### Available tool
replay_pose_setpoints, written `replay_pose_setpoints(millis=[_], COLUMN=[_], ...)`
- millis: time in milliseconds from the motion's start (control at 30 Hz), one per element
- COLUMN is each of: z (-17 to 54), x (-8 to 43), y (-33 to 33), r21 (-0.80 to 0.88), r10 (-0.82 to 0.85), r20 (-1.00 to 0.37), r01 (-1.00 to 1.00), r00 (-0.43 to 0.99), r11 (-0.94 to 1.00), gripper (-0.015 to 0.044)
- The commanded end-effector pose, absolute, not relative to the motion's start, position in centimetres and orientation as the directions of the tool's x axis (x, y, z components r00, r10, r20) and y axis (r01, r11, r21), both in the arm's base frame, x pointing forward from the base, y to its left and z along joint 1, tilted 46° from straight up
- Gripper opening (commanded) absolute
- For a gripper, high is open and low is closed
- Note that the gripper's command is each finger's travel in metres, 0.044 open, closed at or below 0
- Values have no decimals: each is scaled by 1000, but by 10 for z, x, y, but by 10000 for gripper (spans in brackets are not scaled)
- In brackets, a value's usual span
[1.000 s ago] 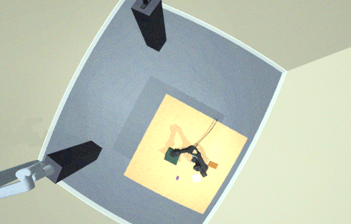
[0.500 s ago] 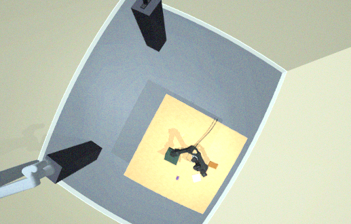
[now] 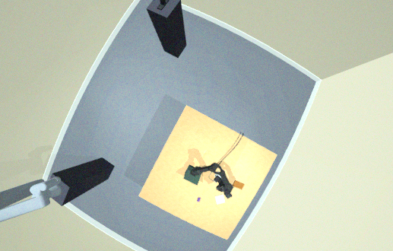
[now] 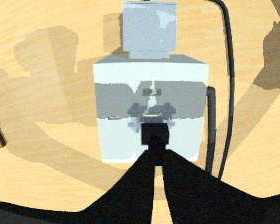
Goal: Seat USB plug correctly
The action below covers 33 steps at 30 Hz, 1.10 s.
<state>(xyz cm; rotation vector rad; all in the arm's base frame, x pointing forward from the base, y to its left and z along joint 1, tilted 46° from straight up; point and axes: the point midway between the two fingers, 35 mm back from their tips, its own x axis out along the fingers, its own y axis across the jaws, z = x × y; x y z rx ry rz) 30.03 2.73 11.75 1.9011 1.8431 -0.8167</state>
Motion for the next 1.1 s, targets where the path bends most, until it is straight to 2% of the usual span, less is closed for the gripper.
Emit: replay_pose_setpoints(millis=[0,1067], z=[117,115], x=[301,300], y=[28,31], r21=[-132,-132], r10=[776,776], r20=[-630,-630], r01=[988,988], r00=[-20,-20], r11=[-81,-81], gripper=[0,0])
